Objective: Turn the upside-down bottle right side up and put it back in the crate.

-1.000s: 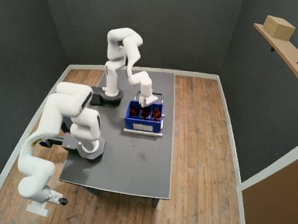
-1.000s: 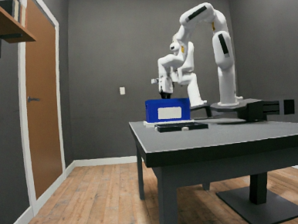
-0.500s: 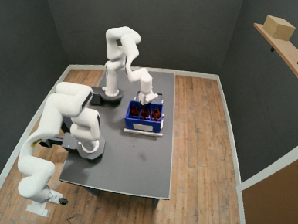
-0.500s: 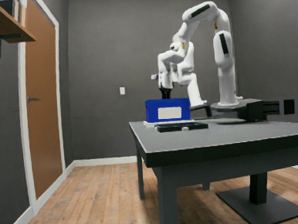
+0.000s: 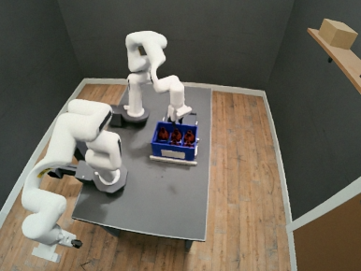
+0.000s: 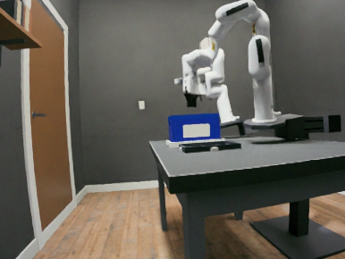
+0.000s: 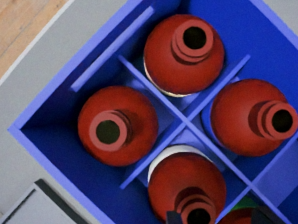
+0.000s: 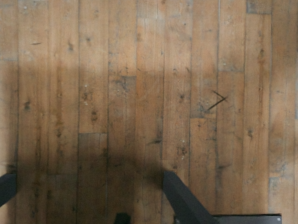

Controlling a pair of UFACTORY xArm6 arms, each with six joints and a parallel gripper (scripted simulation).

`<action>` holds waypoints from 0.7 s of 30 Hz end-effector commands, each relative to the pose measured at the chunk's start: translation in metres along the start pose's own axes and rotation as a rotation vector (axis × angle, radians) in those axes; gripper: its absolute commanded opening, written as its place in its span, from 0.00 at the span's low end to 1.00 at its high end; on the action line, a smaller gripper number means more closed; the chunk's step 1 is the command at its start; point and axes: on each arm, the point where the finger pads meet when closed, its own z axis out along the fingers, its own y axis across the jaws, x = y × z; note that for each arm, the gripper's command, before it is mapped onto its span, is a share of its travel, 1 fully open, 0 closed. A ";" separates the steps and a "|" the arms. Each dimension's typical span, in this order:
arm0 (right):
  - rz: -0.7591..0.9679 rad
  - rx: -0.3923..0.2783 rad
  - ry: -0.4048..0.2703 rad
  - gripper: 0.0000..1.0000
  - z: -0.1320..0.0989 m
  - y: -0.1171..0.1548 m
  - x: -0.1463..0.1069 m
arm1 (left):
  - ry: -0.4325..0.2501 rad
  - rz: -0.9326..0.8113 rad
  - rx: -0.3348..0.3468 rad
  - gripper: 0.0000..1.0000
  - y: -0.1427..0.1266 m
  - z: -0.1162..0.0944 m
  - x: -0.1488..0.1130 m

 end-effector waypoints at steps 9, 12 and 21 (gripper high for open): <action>0.000 0.000 0.004 1.00 -0.002 0.000 0.001 | 0.003 -0.082 -0.003 0.43 -0.025 -0.026 -0.008; 0.000 0.000 0.004 1.00 -0.002 0.000 0.001 | 0.003 -0.138 -0.005 0.43 -0.041 -0.021 -0.014; 0.000 0.000 0.004 1.00 -0.002 0.000 0.001 | 0.004 -0.308 -0.008 0.43 -0.088 -0.004 -0.039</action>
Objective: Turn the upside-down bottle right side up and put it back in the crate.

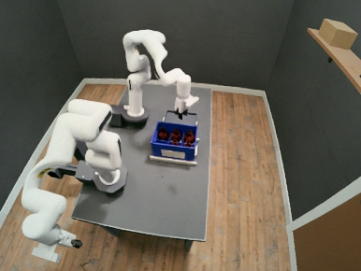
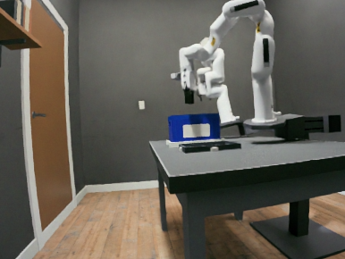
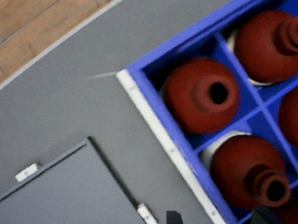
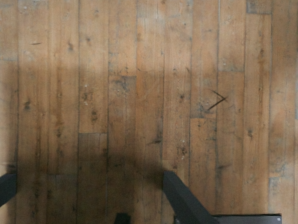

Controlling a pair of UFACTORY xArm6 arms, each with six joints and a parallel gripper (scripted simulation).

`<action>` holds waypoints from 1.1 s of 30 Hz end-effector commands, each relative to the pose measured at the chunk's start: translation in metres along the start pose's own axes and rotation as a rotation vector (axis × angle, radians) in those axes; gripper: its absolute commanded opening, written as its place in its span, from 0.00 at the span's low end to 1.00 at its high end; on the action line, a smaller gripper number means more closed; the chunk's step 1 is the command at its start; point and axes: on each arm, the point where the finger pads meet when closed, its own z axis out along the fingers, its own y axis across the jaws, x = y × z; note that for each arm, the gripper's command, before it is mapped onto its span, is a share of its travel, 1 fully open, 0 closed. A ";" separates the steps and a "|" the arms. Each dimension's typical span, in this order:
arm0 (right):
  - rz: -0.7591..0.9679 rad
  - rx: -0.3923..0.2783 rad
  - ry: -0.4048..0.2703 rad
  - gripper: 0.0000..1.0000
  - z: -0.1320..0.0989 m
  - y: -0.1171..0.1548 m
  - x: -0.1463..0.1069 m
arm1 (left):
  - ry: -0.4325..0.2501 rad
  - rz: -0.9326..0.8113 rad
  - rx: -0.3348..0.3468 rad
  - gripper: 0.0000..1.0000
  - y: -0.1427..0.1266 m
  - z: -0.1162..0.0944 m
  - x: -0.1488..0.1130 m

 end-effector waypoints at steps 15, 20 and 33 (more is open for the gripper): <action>0.000 0.000 0.004 1.00 -0.002 0.000 0.001 | 0.008 -0.301 -0.002 0.43 -0.087 0.026 -0.034; 0.000 0.000 0.004 1.00 -0.002 0.000 0.001 | 0.008 -0.344 -0.001 0.43 -0.098 0.030 -0.041; 0.000 0.000 0.004 1.00 -0.002 0.000 0.001 | 0.008 -0.486 0.002 0.43 -0.132 0.042 -0.066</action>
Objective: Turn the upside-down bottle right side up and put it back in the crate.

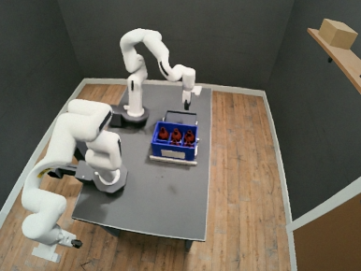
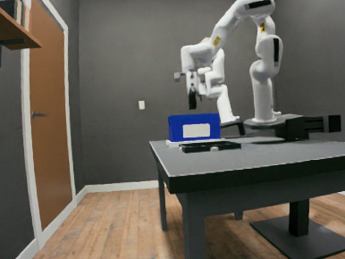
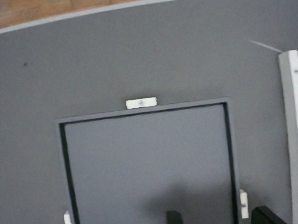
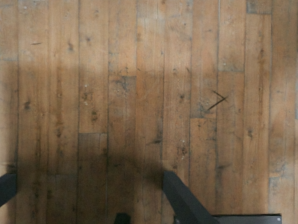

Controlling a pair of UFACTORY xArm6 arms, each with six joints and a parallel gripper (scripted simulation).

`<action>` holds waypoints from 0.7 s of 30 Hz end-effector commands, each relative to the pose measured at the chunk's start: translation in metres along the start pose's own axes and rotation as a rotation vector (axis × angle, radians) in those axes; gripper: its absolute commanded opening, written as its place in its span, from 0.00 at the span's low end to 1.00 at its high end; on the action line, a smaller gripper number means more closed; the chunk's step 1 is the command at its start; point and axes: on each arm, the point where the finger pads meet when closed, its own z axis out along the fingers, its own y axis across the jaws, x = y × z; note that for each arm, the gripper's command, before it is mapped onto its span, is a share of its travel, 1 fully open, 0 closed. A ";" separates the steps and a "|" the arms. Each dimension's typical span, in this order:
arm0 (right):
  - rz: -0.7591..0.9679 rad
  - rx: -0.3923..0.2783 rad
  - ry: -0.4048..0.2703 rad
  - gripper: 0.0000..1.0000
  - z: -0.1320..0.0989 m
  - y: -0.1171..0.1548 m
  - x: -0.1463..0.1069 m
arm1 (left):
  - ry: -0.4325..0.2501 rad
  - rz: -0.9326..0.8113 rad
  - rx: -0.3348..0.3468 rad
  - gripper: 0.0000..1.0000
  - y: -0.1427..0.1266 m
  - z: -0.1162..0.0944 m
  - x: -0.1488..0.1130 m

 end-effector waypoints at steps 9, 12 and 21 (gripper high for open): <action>0.000 0.000 0.004 1.00 -0.002 0.000 0.001 | 0.006 -0.081 0.002 0.43 -0.024 0.005 -0.004; 0.000 0.000 0.004 1.00 -0.002 0.000 0.001 | 0.006 -0.093 0.003 0.43 -0.027 0.006 -0.005; 0.000 0.000 0.004 1.00 -0.002 0.000 0.001 | 0.006 -0.106 0.004 0.43 -0.031 0.007 -0.007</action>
